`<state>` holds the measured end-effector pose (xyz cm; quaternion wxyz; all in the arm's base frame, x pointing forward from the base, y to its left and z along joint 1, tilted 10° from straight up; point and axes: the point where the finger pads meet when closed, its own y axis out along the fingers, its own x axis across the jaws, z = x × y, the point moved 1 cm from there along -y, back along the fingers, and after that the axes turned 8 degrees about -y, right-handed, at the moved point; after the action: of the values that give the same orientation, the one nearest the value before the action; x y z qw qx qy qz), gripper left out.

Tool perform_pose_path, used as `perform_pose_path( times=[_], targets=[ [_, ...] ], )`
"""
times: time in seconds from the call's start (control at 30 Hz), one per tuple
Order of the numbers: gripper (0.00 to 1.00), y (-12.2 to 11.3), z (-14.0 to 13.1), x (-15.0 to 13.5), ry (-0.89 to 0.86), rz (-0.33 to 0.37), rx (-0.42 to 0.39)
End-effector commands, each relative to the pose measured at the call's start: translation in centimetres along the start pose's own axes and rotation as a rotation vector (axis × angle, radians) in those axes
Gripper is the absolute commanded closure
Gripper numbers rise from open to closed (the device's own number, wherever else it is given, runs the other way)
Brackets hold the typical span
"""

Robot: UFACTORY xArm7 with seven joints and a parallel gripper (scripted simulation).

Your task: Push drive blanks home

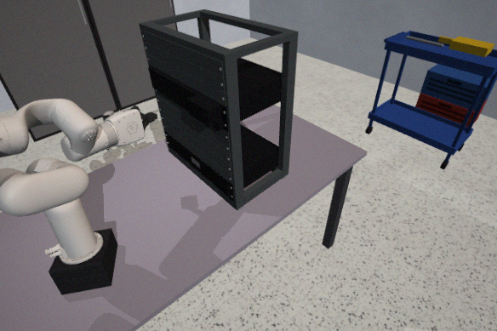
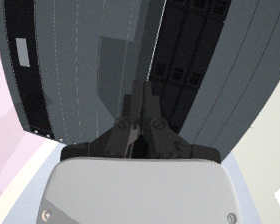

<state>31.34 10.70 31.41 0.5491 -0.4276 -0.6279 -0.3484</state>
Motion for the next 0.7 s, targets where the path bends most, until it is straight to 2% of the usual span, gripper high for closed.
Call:
perform_pose_path(
  times=[0.0, 0.33, 0.4, 0.67],
  targets=[
    [1.00, 0.3, 1.5, -0.4, -0.010, 0.021, 0.041],
    [1.00, 0.5, 7.2, -2.7, -0.053, 0.103, 0.200],
    [1.00, 0.5, 7.2, -2.7, -0.053, 0.103, 0.200],
    [1.00, -0.4, 12.6, -5.0, -0.102, 0.180, 0.352]
  ],
)
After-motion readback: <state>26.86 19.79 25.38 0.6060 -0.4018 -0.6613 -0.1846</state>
